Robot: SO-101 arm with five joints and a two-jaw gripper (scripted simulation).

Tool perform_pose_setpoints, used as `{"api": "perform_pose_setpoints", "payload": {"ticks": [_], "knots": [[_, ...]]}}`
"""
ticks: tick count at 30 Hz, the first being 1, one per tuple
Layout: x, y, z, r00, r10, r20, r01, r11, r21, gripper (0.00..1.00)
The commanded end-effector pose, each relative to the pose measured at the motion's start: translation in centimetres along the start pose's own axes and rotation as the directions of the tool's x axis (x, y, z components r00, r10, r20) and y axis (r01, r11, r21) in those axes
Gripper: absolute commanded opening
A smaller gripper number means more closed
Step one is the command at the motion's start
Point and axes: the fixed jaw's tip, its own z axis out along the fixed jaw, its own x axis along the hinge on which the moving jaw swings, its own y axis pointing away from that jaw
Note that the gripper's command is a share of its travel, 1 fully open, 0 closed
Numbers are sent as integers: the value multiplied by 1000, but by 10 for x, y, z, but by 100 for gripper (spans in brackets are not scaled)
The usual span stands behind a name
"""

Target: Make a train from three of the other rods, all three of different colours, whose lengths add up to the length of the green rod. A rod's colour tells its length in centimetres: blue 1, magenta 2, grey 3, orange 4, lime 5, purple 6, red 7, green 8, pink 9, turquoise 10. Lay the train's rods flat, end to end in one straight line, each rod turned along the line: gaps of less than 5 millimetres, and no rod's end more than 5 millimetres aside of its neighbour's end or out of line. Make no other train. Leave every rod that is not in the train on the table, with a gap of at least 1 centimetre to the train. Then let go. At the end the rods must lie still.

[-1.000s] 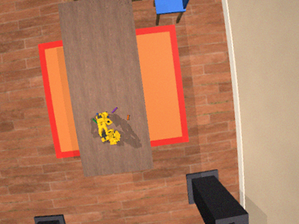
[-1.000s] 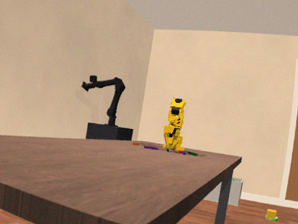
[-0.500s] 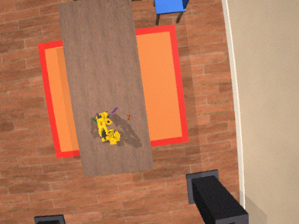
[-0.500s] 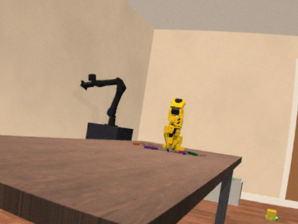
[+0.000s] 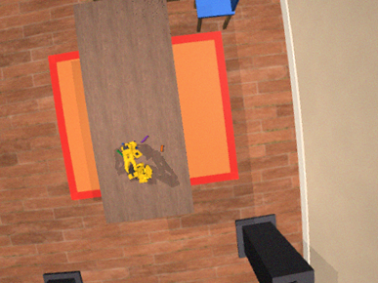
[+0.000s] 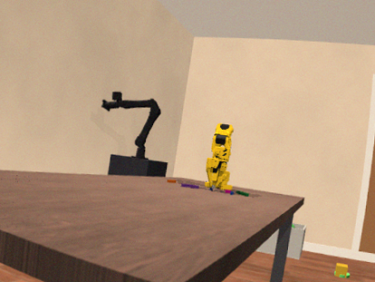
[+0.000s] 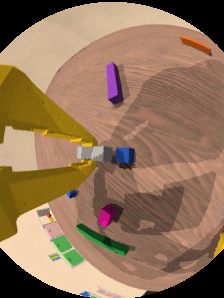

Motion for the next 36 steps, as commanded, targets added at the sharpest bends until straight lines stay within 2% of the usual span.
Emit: {"api": "perform_pose_setpoints", "payload": {"ticks": [1,36], "knots": [[9,2,-9,998,-4,-62,3,1000,-16,0],[10,1,-9,998,5,-63,-6,1000,-16,0]]}}
